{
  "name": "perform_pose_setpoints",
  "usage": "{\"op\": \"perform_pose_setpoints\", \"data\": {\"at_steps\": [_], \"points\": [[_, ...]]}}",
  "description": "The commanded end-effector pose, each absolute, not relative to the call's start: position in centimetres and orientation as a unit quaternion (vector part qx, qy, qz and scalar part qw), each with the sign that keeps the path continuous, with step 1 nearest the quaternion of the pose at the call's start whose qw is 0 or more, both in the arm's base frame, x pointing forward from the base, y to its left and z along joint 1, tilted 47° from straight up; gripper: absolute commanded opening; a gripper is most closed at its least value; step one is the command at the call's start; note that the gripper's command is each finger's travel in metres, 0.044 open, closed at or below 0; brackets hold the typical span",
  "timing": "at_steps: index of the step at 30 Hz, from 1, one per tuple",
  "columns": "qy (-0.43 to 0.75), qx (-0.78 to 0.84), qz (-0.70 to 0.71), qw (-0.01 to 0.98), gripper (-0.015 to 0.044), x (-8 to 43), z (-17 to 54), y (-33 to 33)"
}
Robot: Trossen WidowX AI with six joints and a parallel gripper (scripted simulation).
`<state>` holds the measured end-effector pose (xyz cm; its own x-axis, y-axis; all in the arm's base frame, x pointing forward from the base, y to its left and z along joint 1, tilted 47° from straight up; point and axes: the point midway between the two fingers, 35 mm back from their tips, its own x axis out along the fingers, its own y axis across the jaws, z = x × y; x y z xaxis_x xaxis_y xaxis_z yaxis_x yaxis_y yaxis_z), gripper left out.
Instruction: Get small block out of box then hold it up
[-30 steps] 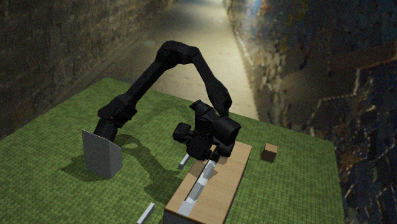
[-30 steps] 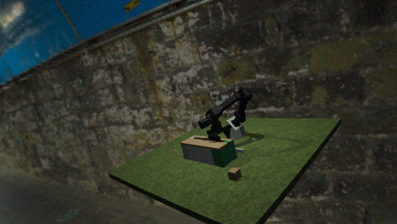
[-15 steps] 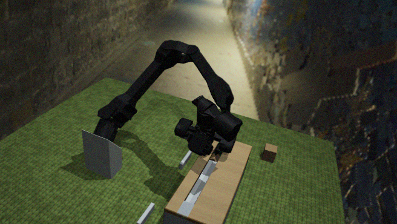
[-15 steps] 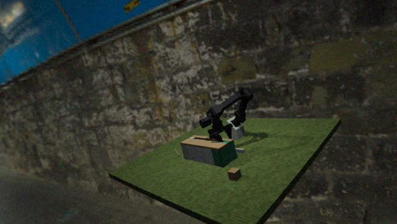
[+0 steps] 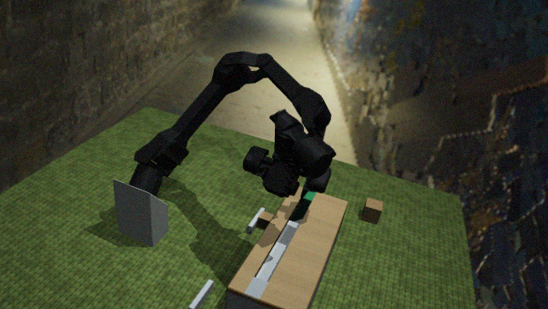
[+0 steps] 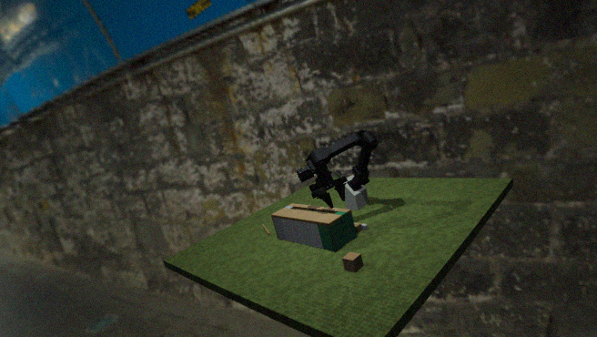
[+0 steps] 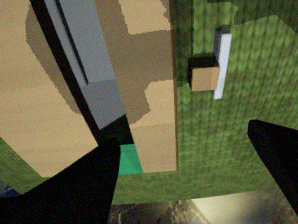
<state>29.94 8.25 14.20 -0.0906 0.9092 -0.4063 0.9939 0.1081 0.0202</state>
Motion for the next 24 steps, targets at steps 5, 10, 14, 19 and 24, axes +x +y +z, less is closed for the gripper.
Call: {"op": "perform_pose_setpoints", "data": {"at_steps": [5,10,14,19,24], "points": [[0.724,0.563,0.087,0.389,0.0285,29.0,14.8,8.6],[0.661,0.41,0.279,0.563,0.0285,28.3,15.4,8.9],[0.572,0.253,0.412,0.663,0.0285,27.7,15.8,9.1],[0.423,0.027,0.54,0.727,0.0285,27.1,16.3,9.3],[0.28,-0.169,0.605,0.726,0.0285,26.6,16.8,9.4]]}}
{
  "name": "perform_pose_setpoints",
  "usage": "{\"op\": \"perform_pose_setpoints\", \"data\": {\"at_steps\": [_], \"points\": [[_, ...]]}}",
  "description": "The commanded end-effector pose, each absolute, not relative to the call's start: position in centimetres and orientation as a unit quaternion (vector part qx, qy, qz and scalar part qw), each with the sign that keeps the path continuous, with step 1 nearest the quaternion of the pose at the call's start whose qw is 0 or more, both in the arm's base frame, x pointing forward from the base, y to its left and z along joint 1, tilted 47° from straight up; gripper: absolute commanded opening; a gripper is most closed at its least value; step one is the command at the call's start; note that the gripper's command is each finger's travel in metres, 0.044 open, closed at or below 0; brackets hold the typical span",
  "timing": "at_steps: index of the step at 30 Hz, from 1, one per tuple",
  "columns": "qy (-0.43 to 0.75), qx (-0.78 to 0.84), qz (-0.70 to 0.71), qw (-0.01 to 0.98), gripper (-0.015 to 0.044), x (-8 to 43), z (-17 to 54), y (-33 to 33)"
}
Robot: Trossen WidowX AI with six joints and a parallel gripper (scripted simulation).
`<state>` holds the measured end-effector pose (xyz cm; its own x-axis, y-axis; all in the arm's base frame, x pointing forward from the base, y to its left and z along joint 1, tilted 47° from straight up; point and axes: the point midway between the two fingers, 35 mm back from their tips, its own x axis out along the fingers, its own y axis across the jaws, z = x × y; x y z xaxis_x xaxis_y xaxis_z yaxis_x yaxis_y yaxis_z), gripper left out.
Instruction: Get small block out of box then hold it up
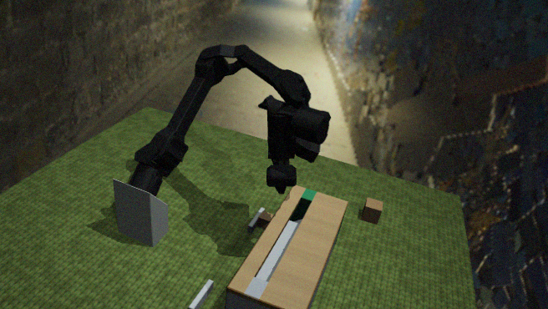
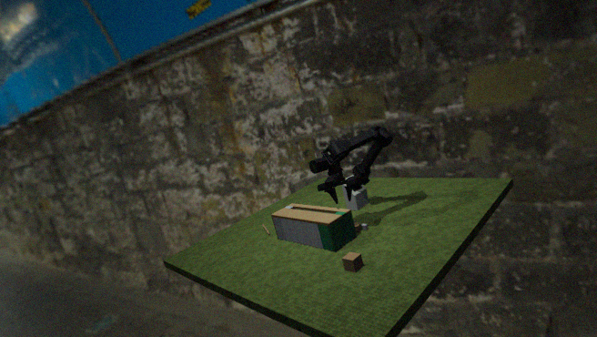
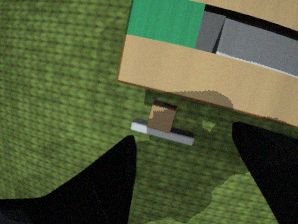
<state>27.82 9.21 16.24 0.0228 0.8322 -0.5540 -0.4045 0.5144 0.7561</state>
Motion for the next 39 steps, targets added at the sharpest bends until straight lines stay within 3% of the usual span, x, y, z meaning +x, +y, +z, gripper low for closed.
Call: {"op": "perform_pose_setpoints", "data": {"at_steps": [1,11,23,39], "points": [[0.256,-0.2,0.612,0.721,0.0285,26.6,16.8,9.4],[0.007,-0.497,0.627,0.6,0.0285,25.9,17.6,9.6],[-0.249,-0.749,0.524,0.32,0.0285,25.3,18.6,9.7],[-0.256,-0.754,0.519,0.31,0.0285,25.3,18.6,9.7]]}}
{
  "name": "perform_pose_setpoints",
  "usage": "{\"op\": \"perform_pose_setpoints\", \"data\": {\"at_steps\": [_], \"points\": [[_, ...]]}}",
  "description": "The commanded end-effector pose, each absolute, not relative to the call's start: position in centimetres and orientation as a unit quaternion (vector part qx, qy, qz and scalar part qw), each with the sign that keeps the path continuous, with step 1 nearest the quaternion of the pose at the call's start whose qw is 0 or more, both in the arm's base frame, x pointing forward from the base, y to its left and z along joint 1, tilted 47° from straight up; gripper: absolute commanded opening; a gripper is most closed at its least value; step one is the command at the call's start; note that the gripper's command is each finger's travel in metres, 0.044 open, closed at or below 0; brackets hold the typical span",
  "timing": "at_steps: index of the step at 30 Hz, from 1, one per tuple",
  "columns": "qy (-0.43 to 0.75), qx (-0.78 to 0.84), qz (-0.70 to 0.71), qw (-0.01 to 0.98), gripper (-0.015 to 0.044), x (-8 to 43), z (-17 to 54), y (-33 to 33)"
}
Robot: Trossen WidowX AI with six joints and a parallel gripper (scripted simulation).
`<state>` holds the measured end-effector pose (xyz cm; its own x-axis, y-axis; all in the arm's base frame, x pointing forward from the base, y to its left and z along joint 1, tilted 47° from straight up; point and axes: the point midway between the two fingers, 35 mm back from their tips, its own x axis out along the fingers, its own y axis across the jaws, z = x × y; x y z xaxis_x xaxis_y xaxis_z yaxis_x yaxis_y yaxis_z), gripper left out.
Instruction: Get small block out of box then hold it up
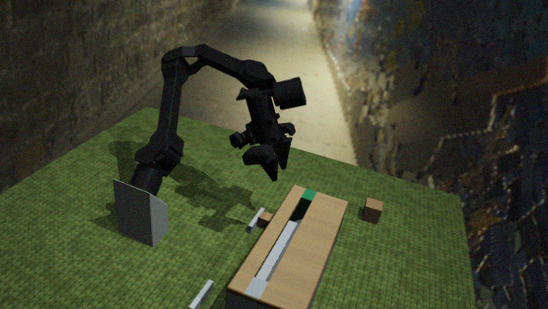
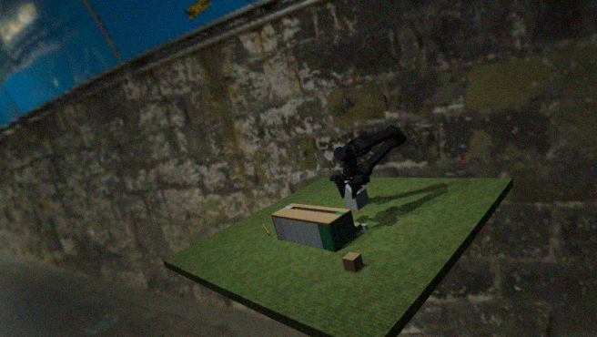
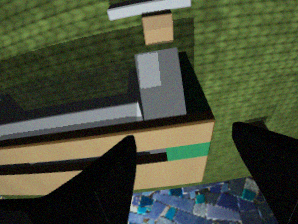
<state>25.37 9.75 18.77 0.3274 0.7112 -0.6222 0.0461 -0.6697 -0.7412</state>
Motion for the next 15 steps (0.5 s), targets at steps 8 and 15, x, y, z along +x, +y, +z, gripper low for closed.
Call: {"op": "perform_pose_setpoints", "data": {"at_steps": [8,15], "points": [[-0.256,-0.754,0.519,0.309,0.0285,24.7,12.9,16.0],[-0.258,-0.753,0.519,0.312,0.0285,24.4,12.2,16.8]]}}
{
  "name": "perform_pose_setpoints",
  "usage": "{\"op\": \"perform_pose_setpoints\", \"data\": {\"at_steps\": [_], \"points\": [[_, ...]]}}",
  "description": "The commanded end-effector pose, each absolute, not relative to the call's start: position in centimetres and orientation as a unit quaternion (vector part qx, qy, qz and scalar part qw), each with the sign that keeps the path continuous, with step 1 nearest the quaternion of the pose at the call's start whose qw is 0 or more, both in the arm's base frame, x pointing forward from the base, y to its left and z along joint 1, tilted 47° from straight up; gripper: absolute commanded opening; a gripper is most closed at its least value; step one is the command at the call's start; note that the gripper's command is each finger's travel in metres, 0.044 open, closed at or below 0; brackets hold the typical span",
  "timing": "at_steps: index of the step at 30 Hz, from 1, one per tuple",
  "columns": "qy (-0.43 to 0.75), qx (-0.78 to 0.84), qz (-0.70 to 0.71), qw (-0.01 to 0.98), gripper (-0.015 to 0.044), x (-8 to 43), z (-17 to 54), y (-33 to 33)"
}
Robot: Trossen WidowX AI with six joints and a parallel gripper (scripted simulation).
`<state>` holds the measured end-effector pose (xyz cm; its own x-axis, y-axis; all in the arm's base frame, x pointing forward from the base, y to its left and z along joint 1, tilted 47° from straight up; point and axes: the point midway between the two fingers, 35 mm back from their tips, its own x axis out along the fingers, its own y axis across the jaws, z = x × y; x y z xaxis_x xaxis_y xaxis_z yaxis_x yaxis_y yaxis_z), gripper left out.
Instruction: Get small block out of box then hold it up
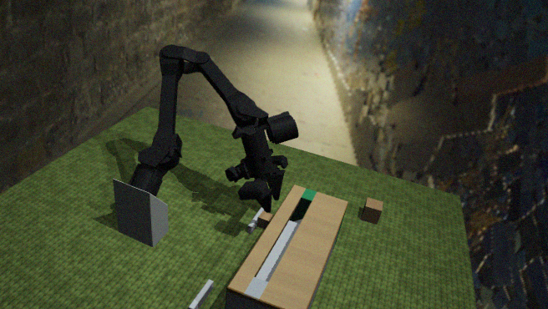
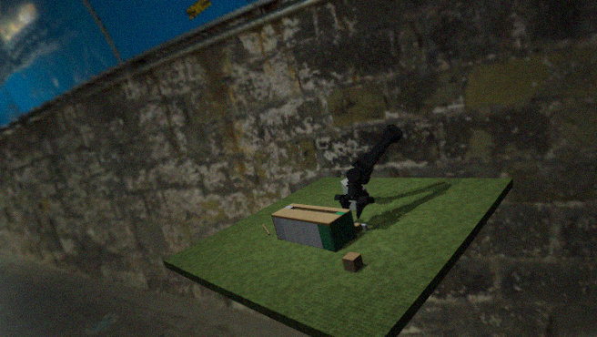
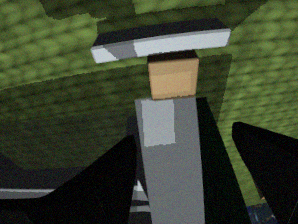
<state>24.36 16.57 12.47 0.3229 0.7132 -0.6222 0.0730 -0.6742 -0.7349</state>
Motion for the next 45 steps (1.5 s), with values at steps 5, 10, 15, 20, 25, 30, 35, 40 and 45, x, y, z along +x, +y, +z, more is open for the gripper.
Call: {"op": "perform_pose_setpoints", "data": {"at_steps": [5,10,15,20,25,30,35,40,45], "points": [[-0.258,-0.752,0.521,0.312,0.0285,24.4,11.7,17.4],[-0.258,-0.751,0.522,0.312,0.0285,24.4,11.1,18.0],[-0.258,-0.752,0.521,0.311,0.0285,24.3,10.6,18.6],[-0.258,-0.752,0.521,0.311,0.0285,24.3,10.1,19.2],[-0.258,-0.753,0.52,0.311,0.0285,24.2,9.5,19.7],[-0.258,-0.753,0.519,0.312,0.0285,24.1,9.0,20.3],[-0.258,-0.753,0.518,0.313,0.0285,24.0,8.5,20.9],[-0.258,-0.753,0.518,0.313,0.0232,23.9,8.4,21.1],[-0.258,-0.753,0.518,0.313,0.0101,23.9,8.4,21.1]]}}
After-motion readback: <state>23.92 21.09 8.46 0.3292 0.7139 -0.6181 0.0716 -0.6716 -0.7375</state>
